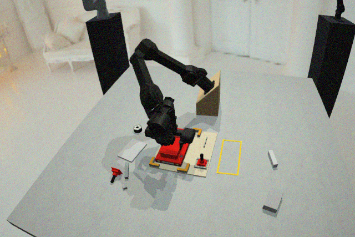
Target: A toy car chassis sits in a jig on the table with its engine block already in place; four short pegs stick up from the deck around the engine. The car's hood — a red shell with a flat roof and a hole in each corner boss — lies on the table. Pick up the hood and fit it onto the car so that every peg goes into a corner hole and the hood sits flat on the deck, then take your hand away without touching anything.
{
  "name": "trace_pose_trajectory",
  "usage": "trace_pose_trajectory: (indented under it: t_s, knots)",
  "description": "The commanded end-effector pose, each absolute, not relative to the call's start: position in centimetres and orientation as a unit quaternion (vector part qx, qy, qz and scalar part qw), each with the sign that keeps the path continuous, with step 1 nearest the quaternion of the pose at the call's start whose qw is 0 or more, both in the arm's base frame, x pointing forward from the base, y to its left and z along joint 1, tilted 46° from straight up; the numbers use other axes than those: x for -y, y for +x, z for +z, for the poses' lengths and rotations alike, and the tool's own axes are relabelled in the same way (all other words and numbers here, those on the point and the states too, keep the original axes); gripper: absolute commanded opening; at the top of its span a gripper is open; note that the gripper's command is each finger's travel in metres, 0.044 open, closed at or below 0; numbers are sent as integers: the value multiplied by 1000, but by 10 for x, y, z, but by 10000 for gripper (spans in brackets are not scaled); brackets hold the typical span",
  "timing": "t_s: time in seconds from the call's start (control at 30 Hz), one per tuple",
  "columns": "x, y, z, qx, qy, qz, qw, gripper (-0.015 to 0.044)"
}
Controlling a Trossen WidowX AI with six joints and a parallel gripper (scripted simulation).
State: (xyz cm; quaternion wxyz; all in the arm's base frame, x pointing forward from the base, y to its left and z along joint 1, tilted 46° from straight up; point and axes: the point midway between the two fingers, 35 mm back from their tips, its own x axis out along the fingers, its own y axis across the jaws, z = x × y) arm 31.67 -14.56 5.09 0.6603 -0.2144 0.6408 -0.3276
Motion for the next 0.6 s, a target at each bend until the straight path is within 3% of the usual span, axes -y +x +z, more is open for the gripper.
trace_pose_trajectory:
  t_s: [0.0,0.13,0.57]
  knots:
    - [146,317,51,-641,-216,-327,660,0]
    - [145,317,51,-641,-214,-328,660,0]
    - [146,317,51,-641,-214,-328,660,341]
